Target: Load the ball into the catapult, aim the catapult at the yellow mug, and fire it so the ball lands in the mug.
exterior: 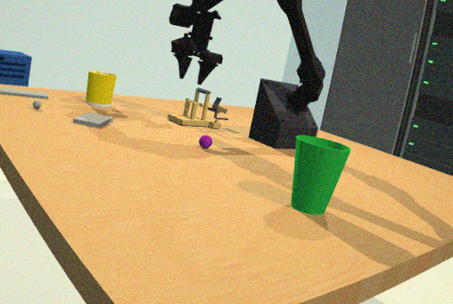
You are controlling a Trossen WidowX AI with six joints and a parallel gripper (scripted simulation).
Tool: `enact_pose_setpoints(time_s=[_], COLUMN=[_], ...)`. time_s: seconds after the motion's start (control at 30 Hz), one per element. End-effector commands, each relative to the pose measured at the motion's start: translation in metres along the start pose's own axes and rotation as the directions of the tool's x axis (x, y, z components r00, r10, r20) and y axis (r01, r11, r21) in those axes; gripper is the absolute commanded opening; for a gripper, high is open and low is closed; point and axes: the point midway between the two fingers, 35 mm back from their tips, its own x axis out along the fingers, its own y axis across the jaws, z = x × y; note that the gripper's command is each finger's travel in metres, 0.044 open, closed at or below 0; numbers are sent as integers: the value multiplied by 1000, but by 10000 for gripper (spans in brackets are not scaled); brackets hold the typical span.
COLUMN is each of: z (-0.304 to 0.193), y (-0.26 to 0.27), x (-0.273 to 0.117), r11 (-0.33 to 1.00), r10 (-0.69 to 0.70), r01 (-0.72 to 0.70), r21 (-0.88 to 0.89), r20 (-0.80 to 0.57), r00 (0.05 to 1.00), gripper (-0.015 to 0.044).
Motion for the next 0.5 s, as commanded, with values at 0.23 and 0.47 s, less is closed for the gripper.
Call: enact_pose_setpoints(time_s=[0.23, 0.47], z=[-5, -6], y=[7, 8], x=[31, 42], r11=[1000, 1000], r10=[21, 21], r01=[-21, -21], r21=[5, 5], r20=[-21, -21], r00=[1000, 1000], gripper=[440, 440])
